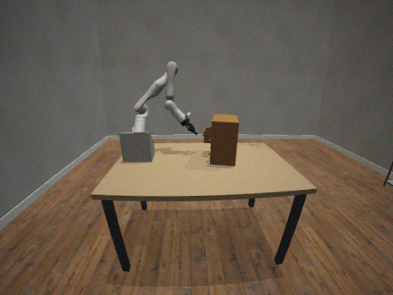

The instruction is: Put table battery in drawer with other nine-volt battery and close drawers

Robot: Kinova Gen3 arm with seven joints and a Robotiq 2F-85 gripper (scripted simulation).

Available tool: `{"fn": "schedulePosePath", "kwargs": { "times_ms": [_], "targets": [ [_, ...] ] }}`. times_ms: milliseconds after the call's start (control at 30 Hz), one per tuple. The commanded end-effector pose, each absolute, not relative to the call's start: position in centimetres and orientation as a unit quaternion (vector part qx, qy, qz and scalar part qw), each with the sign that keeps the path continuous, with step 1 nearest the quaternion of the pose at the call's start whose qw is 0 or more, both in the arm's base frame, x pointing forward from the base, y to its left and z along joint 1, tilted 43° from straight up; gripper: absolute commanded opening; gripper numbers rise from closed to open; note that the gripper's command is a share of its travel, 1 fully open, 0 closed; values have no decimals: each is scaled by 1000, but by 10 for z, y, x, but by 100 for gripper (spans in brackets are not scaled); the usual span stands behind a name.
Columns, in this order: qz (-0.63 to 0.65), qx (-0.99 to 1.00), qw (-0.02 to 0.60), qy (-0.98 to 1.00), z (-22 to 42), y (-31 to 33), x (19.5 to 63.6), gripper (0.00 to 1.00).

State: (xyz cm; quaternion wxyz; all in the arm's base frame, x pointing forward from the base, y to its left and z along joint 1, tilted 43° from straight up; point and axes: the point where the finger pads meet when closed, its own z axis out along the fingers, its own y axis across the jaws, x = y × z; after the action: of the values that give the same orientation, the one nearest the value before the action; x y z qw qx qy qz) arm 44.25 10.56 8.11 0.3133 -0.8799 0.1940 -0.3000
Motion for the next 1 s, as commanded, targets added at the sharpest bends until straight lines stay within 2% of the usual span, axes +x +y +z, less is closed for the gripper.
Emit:
{"fn": "schedulePosePath", "kwargs": {
  "times_ms": [0,967],
  "targets": [
    [-301,-880,313,194,81,105,443,0],
    [-301,-880,313,194,78,104,463,0]
  ]
}}
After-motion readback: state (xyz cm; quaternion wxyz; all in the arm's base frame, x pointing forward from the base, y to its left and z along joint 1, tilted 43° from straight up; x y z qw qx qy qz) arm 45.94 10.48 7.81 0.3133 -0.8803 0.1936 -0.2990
